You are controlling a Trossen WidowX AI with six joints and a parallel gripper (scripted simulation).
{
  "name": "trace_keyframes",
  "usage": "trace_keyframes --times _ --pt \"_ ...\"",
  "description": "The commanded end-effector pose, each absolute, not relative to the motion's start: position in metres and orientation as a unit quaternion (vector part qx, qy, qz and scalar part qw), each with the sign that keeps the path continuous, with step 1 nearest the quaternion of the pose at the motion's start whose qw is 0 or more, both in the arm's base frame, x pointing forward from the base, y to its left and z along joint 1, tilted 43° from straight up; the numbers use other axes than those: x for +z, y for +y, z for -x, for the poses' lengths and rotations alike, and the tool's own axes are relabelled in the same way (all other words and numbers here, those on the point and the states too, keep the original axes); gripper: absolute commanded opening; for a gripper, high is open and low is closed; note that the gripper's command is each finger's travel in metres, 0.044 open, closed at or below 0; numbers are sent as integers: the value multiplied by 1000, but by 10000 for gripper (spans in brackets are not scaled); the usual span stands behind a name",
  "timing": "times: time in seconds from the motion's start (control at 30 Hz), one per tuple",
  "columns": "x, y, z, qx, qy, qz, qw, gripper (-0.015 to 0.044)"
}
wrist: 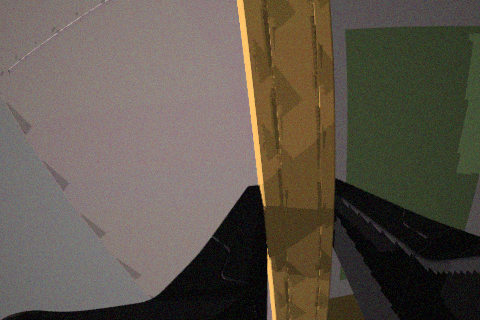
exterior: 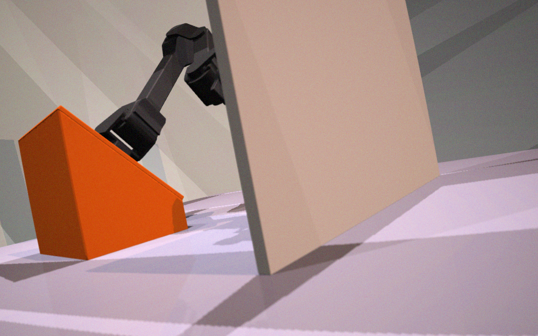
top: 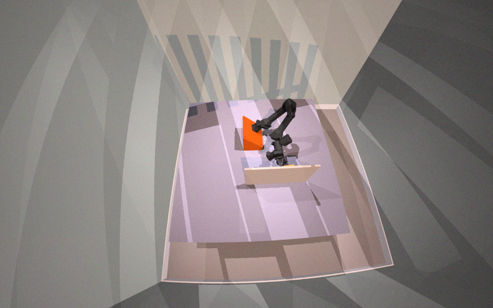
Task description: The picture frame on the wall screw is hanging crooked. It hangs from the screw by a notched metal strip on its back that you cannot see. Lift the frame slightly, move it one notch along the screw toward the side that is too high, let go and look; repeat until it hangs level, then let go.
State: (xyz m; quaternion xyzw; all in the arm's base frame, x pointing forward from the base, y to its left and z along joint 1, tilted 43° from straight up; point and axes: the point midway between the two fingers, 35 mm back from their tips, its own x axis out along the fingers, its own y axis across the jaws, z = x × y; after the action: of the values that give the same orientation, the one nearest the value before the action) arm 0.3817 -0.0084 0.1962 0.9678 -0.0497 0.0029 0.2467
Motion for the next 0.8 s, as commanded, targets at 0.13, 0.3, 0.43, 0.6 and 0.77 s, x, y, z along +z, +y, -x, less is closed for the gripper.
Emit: trace_keyframes --times 0.13,0.3,0.43,0.6,0.77 --pt "196 -8 -382 3 -50 -968 247 0" --pt "196 -8 -382 3 -50 -968 247 0" --pt "196 -8 -382 2 -50 -967 249 0" --pt "196 -8 -382 2 -50 -967 249 0" --pt "196 -8 -382 0 -50 -957 284 0"
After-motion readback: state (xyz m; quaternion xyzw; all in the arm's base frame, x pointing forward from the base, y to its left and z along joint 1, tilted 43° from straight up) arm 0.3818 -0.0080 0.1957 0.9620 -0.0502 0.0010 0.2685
